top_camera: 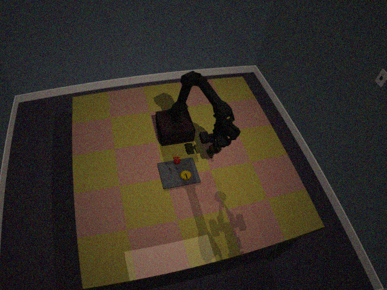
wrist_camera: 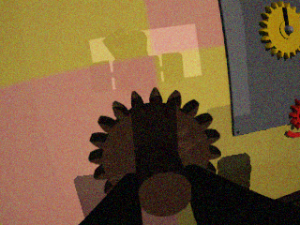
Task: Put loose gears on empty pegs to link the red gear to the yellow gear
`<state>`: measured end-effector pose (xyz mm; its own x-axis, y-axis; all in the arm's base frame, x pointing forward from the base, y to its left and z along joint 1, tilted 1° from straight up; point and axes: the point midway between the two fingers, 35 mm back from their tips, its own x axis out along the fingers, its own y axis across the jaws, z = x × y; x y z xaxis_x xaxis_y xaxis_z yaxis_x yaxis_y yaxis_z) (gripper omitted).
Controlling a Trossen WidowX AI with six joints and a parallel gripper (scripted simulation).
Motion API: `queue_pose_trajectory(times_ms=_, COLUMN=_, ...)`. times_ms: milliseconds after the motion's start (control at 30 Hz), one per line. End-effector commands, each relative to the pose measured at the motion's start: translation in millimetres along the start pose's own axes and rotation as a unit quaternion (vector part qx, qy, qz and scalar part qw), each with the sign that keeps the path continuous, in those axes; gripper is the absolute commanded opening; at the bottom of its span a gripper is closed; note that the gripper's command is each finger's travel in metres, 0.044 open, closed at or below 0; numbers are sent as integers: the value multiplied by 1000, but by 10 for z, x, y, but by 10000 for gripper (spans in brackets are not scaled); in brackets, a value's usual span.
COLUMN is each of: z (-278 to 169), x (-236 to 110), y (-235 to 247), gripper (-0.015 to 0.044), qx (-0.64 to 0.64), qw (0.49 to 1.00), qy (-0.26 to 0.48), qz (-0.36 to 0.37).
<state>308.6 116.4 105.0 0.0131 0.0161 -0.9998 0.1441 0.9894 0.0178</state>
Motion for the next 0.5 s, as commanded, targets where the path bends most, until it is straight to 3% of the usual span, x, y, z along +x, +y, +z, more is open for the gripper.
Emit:
queue_pose_trajectory(times_ms=0, z=22, x=49, y=-89, gripper=0, qx=-1, qw=1000, qy=2, qz=-1)
queue_pose_trajectory(times_ms=467, z=137, x=182, y=-414, gripper=0, qx=1, qw=1000, qy=2, qz=-2)
